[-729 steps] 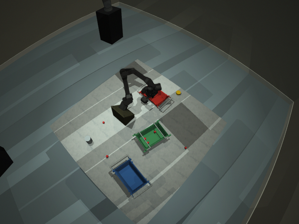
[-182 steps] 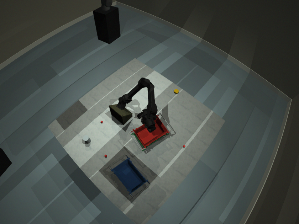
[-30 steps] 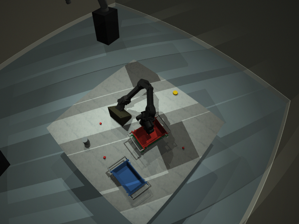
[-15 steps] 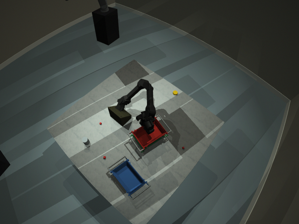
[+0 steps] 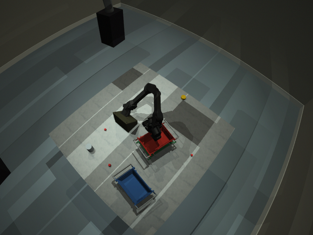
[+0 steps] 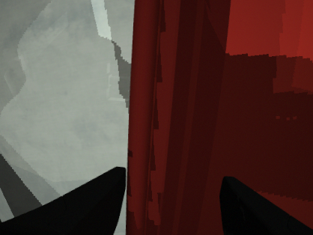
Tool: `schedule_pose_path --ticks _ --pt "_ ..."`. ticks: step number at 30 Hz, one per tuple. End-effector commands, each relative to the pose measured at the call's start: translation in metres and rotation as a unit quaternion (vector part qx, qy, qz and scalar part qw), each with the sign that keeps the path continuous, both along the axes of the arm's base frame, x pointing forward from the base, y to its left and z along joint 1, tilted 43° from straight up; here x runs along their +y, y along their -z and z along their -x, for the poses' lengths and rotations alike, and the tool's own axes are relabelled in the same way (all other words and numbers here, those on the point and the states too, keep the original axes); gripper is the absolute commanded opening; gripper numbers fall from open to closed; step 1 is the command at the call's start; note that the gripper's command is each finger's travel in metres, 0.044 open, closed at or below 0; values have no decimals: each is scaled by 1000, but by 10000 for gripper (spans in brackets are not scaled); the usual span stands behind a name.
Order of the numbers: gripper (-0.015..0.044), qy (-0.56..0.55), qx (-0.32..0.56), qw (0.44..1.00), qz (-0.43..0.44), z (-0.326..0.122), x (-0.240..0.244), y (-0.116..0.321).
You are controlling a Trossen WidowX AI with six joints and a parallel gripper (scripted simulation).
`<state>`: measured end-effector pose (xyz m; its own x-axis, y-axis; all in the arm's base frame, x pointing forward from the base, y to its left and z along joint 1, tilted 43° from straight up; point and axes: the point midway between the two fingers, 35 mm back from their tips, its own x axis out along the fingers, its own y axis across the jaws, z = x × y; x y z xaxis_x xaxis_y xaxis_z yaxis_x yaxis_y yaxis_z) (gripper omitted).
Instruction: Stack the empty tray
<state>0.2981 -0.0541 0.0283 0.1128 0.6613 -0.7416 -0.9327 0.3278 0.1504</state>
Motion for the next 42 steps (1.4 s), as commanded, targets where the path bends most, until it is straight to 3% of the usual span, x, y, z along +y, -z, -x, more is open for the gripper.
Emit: schedule_pose_path --ticks 1,13,23,42 --pt "264 2 2 1000 -1 0 0 0" --pt "440 2 2 1000 -1 0 0 0" --pt "440 0 0 1000 1 -1 -7 -6" --pt "440 2 3 1000 1 12 -73 -81"
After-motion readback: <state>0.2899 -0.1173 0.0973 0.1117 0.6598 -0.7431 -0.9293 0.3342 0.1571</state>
